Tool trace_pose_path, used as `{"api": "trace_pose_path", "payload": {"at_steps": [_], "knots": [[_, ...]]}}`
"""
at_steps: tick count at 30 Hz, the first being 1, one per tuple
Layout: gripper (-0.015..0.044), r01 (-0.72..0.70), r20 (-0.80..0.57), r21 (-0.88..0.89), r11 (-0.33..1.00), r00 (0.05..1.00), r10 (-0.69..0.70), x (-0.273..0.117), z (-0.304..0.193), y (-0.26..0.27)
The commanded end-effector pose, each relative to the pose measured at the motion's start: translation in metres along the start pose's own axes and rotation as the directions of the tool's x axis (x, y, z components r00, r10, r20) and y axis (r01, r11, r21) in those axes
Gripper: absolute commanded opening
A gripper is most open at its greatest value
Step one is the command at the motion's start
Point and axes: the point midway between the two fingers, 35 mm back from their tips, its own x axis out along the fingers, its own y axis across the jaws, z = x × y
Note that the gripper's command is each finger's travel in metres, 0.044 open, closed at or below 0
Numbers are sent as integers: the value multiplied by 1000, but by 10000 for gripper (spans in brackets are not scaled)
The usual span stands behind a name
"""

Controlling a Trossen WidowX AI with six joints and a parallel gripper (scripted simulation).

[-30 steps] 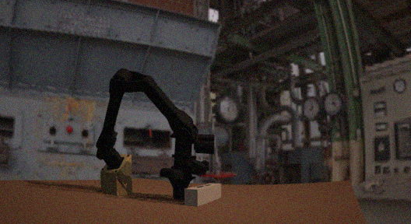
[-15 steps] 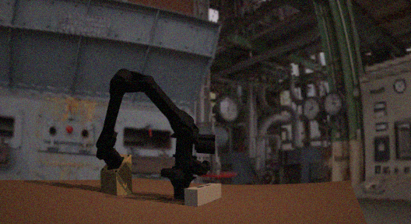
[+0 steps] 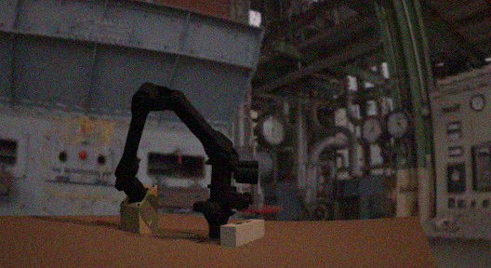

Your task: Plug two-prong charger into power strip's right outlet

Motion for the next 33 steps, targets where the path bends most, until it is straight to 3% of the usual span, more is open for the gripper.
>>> {"api": "trace_pose_path", "payload": {"at_steps": [1, 33], "knots": [[0, 5, 2, -6, 1000, 1000, -5, 0, 1, -1], [0, 5, 2, -6, 1000, 1000, -5, -1, 8, -1]]}}
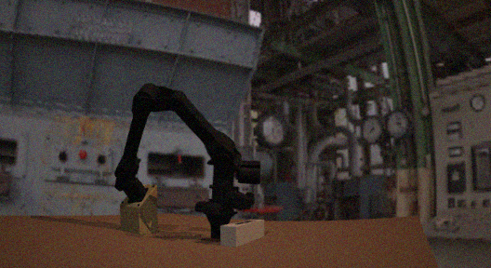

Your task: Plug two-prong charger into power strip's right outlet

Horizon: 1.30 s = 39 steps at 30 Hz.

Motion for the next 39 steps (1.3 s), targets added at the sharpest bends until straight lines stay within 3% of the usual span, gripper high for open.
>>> {"api": "trace_pose_path", "payload": {"at_steps": [1, 39], "knots": [[0, 4, 3, -5, 1000, 1000, -4, 0, 2, -1], [0, 4, 3, -5, 1000, 1000, -4, -1, 15, -1]]}}
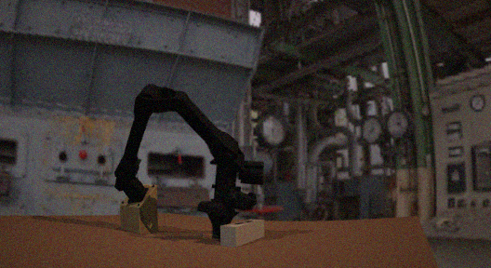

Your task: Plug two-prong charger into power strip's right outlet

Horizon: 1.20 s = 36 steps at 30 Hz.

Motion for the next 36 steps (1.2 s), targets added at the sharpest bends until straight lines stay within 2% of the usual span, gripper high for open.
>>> {"api": "trace_pose_path", "payload": {"at_steps": [1, 36], "knots": [[0, -3, 20, 17, 1000, 1000, 2, -1, 10, -1], [0, -3, 20, 18, 1000, 1000, 2, -2, 22, -2]]}}
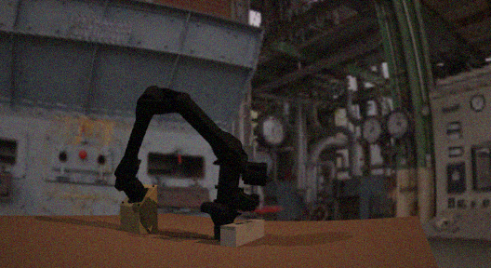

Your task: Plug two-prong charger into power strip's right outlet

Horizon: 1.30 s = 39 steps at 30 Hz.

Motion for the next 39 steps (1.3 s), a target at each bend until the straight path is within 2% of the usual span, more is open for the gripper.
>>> {"api": "trace_pose_path", "payload": {"at_steps": [1, 39], "knots": [[0, -4, 37, 30, 1000, 999, 3, -3, 14, -1], [0, -4, 37, 30, 1000, 999, 3, -6, 12, -1]]}}
